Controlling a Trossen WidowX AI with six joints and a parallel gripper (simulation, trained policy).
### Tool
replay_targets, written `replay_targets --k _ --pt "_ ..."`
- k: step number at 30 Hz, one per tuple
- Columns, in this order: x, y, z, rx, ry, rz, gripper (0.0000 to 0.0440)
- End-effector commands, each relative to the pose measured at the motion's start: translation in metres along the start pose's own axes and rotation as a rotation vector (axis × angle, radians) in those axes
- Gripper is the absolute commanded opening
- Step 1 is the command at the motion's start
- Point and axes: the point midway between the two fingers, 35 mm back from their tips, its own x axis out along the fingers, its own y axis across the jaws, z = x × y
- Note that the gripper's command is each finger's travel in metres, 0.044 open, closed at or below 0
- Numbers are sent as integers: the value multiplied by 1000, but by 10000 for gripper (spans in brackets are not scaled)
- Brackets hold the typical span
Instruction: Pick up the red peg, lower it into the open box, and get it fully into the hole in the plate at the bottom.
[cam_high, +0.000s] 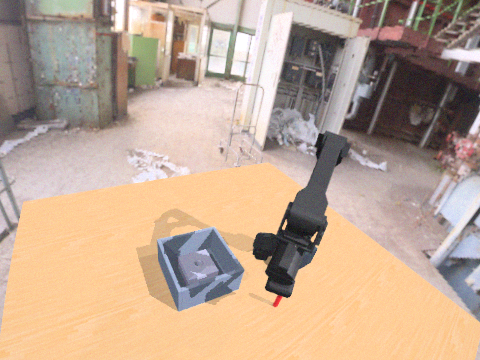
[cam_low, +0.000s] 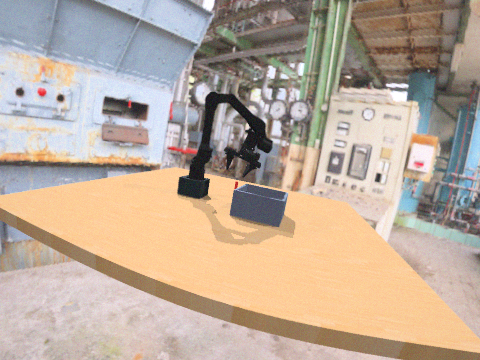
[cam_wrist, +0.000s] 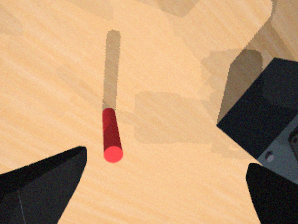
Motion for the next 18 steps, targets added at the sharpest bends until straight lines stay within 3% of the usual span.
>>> replay_targets --k 1,18 --pt "10 4 -3 -11 -17 1 440" --pt "77 37 -9 -91 -88 92 437"
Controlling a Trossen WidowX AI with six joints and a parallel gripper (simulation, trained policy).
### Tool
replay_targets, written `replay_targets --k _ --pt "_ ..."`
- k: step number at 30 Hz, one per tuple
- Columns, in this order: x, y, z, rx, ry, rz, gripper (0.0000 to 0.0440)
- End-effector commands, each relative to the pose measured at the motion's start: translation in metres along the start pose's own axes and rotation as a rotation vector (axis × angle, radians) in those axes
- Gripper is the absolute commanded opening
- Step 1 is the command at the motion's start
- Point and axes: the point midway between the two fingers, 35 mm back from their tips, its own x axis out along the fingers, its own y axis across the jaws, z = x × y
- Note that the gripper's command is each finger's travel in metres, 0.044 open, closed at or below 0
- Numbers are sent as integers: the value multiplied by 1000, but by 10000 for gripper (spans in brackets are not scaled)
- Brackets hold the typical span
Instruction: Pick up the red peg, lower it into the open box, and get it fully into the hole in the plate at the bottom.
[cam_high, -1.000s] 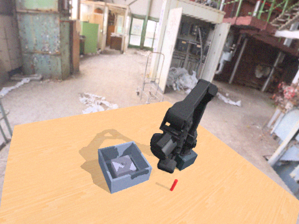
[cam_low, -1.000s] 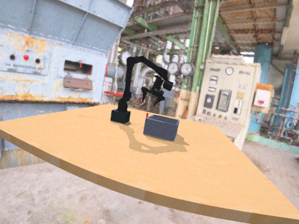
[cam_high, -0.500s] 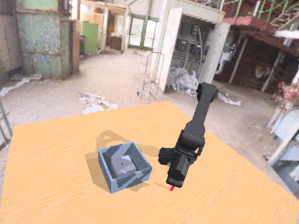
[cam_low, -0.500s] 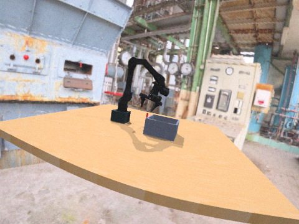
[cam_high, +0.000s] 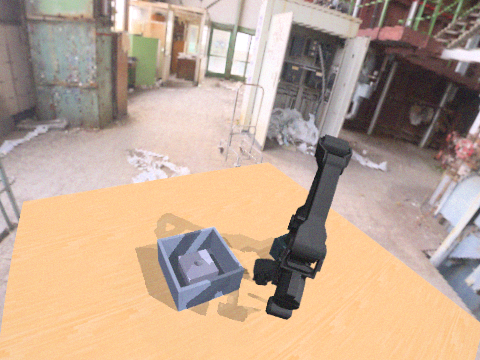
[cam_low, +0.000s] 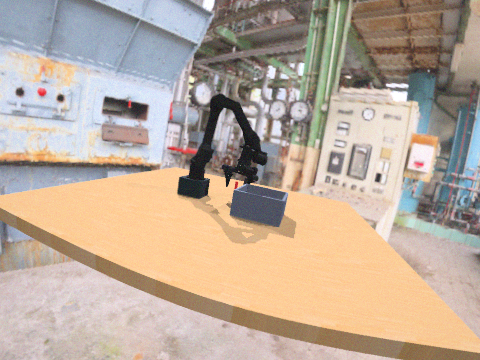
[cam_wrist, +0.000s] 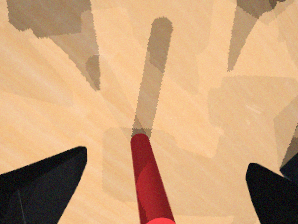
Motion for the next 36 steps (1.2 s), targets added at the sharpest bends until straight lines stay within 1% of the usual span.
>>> replay_targets --k 1,3,8,15,18,22,36 --pt "10 2 1 -14 -8 5 429" --pt "17 2 0 -20 -7 3 390" --pt "31 -1 -1 -23 0 -21 260" --pt "38 -6 -3 -25 11 -75 80" --pt "40 -8 -4 -28 12 -103 20" --pt "29 -4 0 -40 -23 -96 0" --pt "-33 3 20 -27 -104 -59 0"
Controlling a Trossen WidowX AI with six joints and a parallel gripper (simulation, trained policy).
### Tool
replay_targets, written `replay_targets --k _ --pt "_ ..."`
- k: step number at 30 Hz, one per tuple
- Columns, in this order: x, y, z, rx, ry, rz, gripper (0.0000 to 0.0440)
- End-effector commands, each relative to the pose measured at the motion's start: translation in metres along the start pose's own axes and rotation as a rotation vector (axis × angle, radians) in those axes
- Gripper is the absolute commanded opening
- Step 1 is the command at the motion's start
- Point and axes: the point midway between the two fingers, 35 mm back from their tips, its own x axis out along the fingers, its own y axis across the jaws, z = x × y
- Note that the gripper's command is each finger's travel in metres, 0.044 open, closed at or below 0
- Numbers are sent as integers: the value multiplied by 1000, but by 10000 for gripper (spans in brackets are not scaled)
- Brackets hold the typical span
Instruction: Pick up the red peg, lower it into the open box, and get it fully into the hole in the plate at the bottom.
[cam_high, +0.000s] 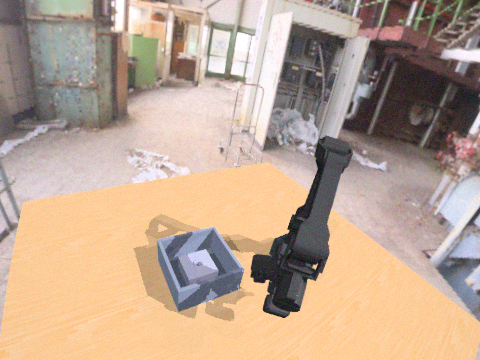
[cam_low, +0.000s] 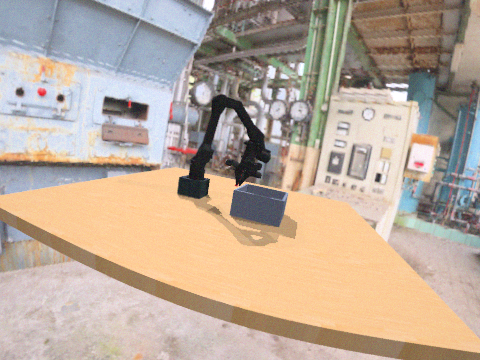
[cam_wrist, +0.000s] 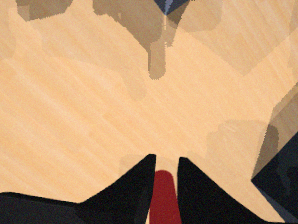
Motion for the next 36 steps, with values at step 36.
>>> replay_targets --k 36 --pt "-54 -9 160 356 -131 90 0"
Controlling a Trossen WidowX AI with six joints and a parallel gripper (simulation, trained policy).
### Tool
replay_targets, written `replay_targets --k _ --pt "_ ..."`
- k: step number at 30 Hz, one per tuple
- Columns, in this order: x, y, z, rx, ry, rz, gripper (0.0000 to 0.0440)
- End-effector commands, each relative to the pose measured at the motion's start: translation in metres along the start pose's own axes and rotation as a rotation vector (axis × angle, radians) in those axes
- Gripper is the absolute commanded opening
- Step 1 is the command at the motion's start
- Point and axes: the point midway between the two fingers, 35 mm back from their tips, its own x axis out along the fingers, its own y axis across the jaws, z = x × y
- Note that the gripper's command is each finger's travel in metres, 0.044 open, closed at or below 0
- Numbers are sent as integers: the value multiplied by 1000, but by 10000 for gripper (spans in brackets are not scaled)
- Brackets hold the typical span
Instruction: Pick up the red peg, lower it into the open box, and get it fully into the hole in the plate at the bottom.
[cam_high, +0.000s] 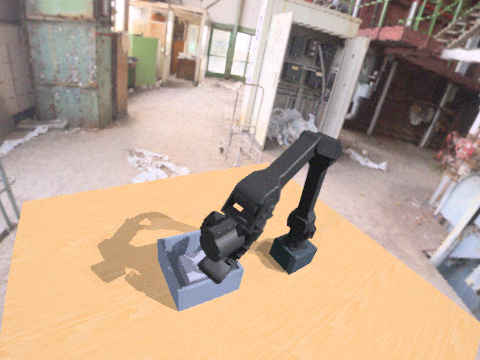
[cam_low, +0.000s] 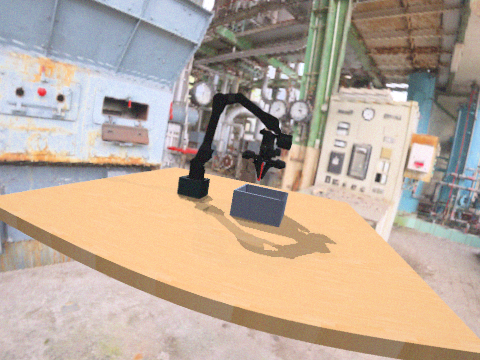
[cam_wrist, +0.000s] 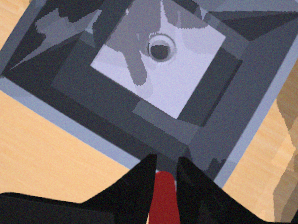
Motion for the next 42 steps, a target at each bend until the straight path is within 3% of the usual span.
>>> replay_targets --k 1,15,25,31,34,42 --pt "4 3 14 9 -7 5 0" --pt "41 7 69 -9 25 25 1" --pt "74 8 80 -87 79 47 4" --pt "93 10 79 -121 121 51 127" --pt "94 13 85 -142 131 65 146" --pt "86 30 100 -141 182 103 346"
